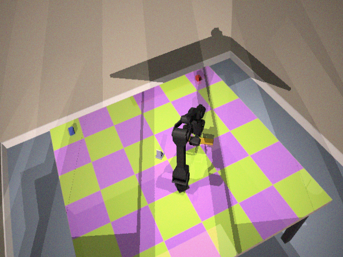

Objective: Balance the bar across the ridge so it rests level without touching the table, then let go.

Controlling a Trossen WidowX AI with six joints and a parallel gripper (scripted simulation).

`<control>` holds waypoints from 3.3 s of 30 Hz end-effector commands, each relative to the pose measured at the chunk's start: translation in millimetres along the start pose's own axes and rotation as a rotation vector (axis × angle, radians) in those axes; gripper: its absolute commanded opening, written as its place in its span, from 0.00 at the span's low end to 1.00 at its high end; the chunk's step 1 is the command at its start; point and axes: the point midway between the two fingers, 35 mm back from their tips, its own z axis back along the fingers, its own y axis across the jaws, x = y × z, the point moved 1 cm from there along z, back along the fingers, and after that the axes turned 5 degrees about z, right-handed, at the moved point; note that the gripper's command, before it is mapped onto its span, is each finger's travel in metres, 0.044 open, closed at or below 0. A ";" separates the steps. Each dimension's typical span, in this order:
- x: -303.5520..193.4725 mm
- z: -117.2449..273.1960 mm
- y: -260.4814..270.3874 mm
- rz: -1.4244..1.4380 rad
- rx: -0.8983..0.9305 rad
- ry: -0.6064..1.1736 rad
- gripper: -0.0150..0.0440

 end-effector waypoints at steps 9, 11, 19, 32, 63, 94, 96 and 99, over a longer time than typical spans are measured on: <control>0.0 -0.1 0.0 0.000 0.000 0.000 0.51; 0.0 -0.1 0.0 0.000 0.000 0.000 0.49; -0.1 3.6 -0.7 0.000 0.000 0.000 0.30; -0.8 36.6 -4.8 0.001 0.000 0.001 0.25; 5.8 106.0 0.8 0.034 0.000 0.003 0.25; 120.6 109.2 46.1 0.734 0.001 -0.007 0.25; 127.4 109.2 50.3 0.784 0.001 -0.008 0.25; 137.4 109.1 57.0 0.861 0.001 -0.009 0.25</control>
